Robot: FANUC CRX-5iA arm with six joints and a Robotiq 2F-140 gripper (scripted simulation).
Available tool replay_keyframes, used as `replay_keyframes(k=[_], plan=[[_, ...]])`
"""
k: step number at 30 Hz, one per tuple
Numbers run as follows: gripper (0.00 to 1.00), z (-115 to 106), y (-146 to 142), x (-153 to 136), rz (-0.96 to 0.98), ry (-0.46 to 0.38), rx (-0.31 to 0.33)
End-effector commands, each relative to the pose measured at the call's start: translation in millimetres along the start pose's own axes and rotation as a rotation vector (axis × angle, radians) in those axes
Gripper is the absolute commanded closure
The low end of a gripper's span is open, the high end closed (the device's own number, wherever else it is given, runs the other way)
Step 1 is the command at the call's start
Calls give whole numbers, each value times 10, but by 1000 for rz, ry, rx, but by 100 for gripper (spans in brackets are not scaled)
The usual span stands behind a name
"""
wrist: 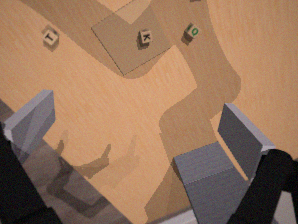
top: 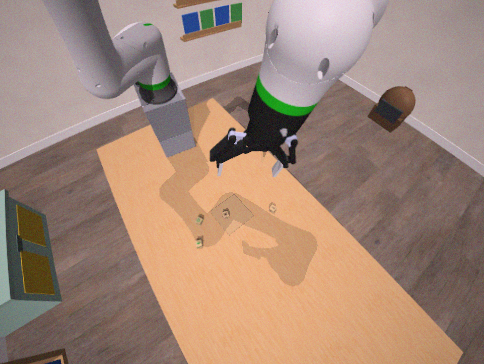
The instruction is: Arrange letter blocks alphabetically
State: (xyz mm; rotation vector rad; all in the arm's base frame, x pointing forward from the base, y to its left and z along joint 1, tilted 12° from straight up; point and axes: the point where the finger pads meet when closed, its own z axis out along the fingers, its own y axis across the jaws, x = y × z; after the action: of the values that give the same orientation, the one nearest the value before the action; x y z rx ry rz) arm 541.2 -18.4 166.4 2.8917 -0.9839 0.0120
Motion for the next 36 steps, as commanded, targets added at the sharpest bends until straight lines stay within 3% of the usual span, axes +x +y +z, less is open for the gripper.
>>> replay_keyframes(k=[1,8,10,11,24,25,27,28,36], plan=[[0,222,-28,73,137,16,-18],[0,585,-51,162,348,35,-39],[0,585,-51,162,348,35,-39],[0,736,-56,194,435,44,-47],[0,1322,-53,282,764,83,-67],[0,1441,-48,294,829,92,-70],[0,1441,-48,294,829,92,-70],[0,1572,-42,303,902,101,-72],[0,1953,-13,315,1111,128,-75]])
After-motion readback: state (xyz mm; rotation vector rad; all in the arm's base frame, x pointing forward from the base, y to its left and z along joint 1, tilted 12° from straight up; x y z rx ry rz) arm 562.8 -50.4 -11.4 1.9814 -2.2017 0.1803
